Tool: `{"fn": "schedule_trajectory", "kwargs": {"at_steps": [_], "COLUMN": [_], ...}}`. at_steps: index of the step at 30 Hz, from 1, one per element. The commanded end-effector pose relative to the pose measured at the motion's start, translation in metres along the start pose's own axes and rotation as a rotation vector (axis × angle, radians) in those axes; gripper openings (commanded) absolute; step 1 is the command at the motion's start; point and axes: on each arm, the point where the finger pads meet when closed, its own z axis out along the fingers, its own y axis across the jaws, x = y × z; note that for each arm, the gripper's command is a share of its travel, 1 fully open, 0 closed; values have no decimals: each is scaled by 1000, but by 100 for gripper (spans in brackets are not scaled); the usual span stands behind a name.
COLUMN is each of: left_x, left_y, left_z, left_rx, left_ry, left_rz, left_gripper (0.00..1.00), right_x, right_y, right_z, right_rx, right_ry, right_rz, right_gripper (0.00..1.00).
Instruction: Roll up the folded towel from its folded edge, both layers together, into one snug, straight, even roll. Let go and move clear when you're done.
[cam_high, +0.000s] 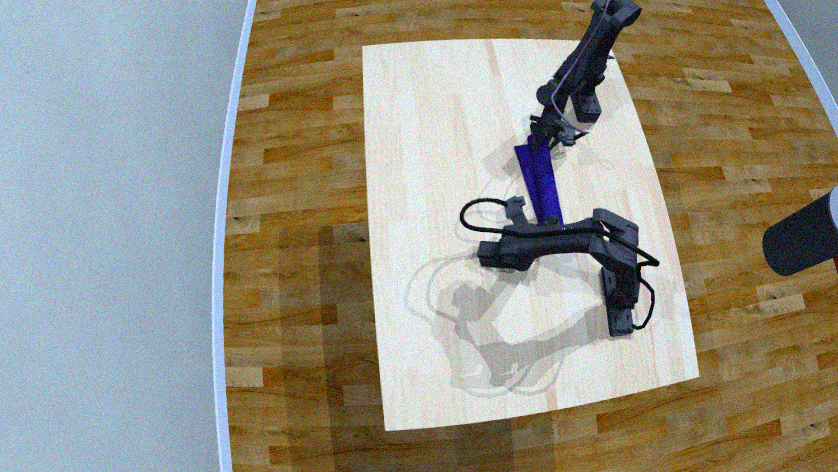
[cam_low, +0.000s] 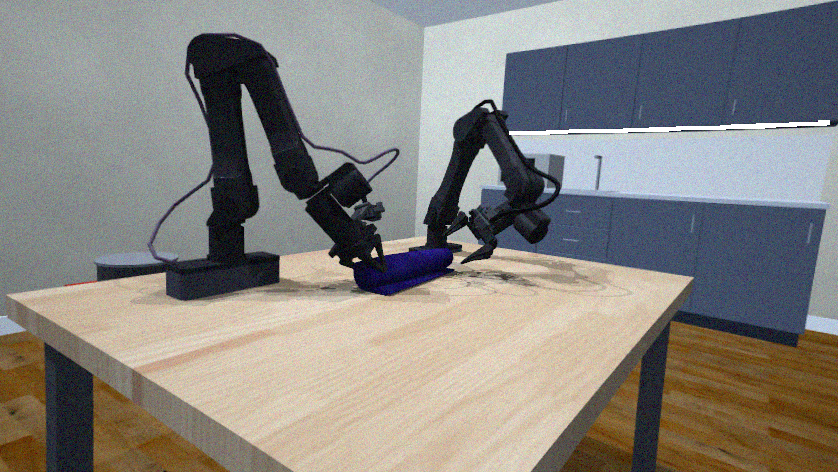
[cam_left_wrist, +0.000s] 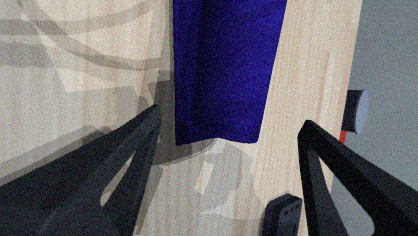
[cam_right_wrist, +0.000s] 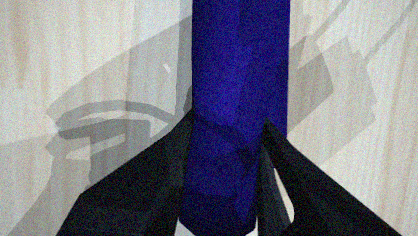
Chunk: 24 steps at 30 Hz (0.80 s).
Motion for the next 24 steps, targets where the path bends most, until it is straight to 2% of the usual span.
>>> {"fn": "schedule_trajectory", "kwargs": {"at_steps": [1,11,24], "left_x": [-1,-1,-1], "left_y": [-7,-7,-7], "left_z": [-15,-16,-16], "left_rx": [27,27,27], "left_ry": [18,18,18], "left_rz": [22,22,22], "left_gripper": [85,85,85], "right_x": [-9,-10,-11], "right_y": [-10,-10,-11], "right_z": [2,1,-1], "right_rx": [15,-26,-236], "right_ry": [-20,-19,-12], "right_rz": [1,33,203], "right_gripper": [40,40,40]}}
